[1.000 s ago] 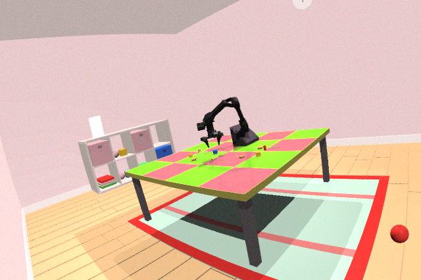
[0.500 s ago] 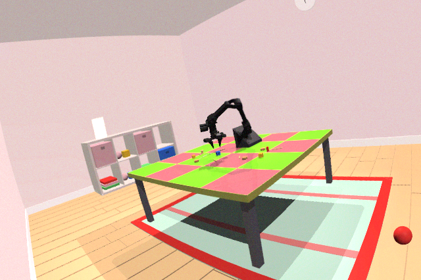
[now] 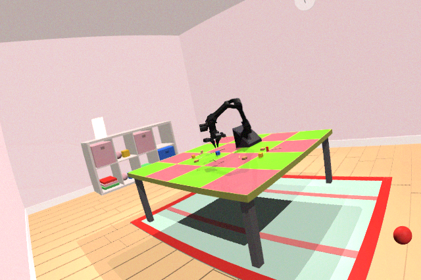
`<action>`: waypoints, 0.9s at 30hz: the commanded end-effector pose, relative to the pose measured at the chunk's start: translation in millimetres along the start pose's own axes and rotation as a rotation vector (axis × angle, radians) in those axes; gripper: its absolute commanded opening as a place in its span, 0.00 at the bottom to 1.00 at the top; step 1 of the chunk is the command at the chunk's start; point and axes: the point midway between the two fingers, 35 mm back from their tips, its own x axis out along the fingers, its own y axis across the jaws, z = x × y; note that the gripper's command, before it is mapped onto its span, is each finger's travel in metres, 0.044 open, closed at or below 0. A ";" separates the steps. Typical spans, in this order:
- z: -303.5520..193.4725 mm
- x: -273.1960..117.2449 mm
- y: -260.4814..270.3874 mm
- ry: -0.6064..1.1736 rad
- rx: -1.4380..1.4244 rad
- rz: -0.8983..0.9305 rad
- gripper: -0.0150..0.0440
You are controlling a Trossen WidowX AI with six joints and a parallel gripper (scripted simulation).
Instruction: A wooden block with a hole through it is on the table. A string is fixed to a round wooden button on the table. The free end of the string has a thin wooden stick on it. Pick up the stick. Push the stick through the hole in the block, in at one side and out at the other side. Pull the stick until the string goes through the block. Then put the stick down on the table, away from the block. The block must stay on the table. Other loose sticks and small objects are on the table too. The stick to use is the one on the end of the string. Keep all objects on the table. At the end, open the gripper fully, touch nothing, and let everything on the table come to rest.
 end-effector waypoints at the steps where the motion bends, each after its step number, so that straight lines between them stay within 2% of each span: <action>1: 0.0 0.0 0.0 0.000 0.000 0.000 0.25; 17: 0.0 0.0 0.0 0.000 0.000 0.000 0.25; 26: 0.0 0.0 0.0 0.000 0.000 0.000 0.65; 27: 0.0 0.0 0.0 0.000 0.000 0.000 0.67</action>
